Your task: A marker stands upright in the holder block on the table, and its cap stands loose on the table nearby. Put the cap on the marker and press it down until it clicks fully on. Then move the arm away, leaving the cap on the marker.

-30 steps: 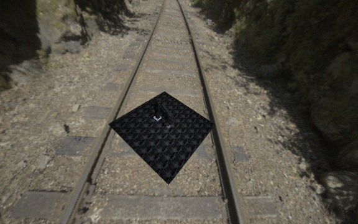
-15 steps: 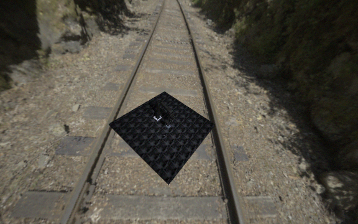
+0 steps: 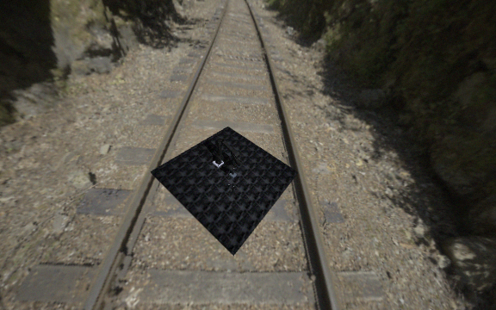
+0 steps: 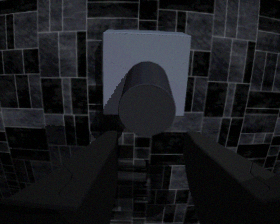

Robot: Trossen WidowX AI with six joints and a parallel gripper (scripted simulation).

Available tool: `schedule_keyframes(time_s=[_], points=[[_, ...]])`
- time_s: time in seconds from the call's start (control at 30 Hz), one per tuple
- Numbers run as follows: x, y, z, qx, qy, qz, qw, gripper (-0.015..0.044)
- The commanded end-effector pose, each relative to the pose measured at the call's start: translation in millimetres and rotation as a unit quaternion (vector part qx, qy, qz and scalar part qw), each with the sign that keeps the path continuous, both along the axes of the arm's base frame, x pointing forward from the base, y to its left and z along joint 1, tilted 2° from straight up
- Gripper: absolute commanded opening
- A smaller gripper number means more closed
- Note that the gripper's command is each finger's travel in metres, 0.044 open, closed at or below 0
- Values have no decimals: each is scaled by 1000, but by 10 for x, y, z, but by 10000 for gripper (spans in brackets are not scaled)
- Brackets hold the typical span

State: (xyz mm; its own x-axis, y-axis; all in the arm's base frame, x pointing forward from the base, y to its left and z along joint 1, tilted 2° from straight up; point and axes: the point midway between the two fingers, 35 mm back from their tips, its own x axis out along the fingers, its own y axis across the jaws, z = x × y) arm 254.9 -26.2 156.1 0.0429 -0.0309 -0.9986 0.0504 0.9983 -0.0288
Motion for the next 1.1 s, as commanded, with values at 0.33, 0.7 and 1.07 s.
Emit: schedule_keyframes(time_s=[0.33, 0.7, 1.07], points=[[3, 0, 0, 0, -1, -5, 1000, 0], [9, -3, -103, 0, -1, -5, 1000, 0], [16, -8, -271, 0, -1, -5, 1000, 0]])
